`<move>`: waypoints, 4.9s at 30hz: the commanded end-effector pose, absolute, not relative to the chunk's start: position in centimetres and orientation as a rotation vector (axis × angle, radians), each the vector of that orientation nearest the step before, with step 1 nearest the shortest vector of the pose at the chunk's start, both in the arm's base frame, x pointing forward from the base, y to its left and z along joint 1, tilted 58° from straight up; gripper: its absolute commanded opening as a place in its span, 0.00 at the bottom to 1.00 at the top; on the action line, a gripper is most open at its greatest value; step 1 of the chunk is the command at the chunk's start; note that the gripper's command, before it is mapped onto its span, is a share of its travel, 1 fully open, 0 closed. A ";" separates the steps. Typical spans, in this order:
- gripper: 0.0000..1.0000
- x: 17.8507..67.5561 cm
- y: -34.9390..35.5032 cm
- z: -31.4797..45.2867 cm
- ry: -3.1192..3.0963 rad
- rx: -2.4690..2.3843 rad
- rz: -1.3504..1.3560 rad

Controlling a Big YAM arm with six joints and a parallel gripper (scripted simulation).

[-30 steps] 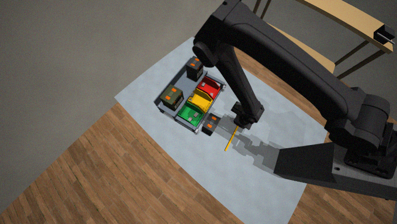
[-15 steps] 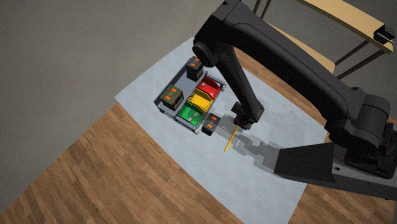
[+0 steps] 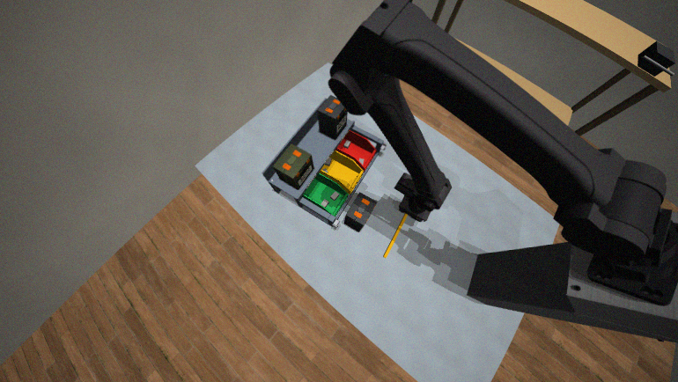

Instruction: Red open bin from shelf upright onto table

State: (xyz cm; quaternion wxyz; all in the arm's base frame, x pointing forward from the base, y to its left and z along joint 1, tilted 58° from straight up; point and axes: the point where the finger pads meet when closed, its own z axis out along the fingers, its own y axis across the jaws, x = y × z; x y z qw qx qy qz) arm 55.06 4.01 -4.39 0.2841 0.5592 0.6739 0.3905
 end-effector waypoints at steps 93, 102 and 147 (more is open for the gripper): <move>0.43 45.4 1.7 0.4 1.816 1.513 1.027; 0.00 45.5 1.7 0.3 1.815 1.515 1.027; 0.00 44.2 1.3 1.1 1.815 1.515 1.024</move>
